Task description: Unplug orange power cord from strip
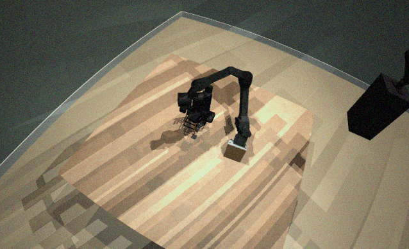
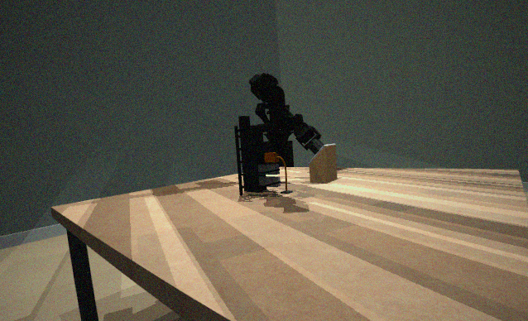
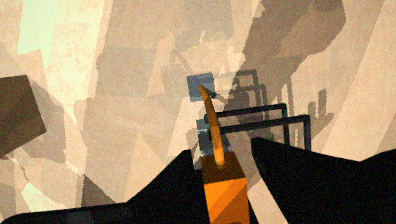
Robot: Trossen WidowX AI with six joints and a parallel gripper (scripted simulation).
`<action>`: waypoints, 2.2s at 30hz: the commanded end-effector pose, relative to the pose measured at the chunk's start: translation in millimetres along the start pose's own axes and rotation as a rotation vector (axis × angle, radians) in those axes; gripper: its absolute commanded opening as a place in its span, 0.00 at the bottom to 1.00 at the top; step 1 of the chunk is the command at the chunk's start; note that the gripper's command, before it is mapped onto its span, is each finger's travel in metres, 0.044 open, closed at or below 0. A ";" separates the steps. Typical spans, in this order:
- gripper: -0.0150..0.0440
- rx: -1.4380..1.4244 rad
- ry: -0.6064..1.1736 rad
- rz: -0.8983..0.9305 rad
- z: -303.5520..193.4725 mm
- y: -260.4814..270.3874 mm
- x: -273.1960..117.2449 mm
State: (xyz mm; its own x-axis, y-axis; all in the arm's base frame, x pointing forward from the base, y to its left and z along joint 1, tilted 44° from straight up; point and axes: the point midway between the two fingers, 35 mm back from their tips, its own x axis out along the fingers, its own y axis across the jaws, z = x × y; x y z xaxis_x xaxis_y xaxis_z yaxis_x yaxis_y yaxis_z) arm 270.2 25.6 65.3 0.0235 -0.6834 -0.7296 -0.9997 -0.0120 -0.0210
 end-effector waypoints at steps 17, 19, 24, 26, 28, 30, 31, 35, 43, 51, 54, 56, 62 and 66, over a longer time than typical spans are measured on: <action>0.53 0.002 0.003 -0.009 -30.3 0.8 -2.0; 0.53 0.002 0.003 -0.009 -30.3 0.8 -2.0; 0.53 0.002 0.003 -0.009 -30.4 0.7 0.2; 0.53 0.002 0.003 -0.009 -30.4 0.6 2.7; 0.53 0.002 0.004 -0.009 -30.4 0.6 5.8; 0.53 0.002 0.004 -0.009 -30.5 0.6 8.9; 0.53 0.002 0.004 -0.009 -30.5 0.6 9.7; 0.44 0.003 0.001 -0.002 -29.2 1.0 8.0; 0.28 0.003 0.001 -0.002 -29.2 1.0 8.0; 0.25 0.002 0.000 -0.003 -23.8 0.2 7.9; 0.25 0.002 -0.001 -0.003 -18.9 -0.3 7.8; 0.25 0.002 -0.001 -0.004 -15.6 -0.7 7.7; 0.25 0.002 -0.002 -0.005 -5.6 -1.3 7.4; 0.25 0.002 -0.003 -0.005 1.0 -1.5 7.1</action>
State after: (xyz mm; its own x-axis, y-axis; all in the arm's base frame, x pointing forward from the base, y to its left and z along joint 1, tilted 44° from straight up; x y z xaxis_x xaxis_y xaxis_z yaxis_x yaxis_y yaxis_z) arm 271.4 -0.8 75.6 0.0276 -0.7197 -0.6938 -0.9993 -0.0011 -0.0386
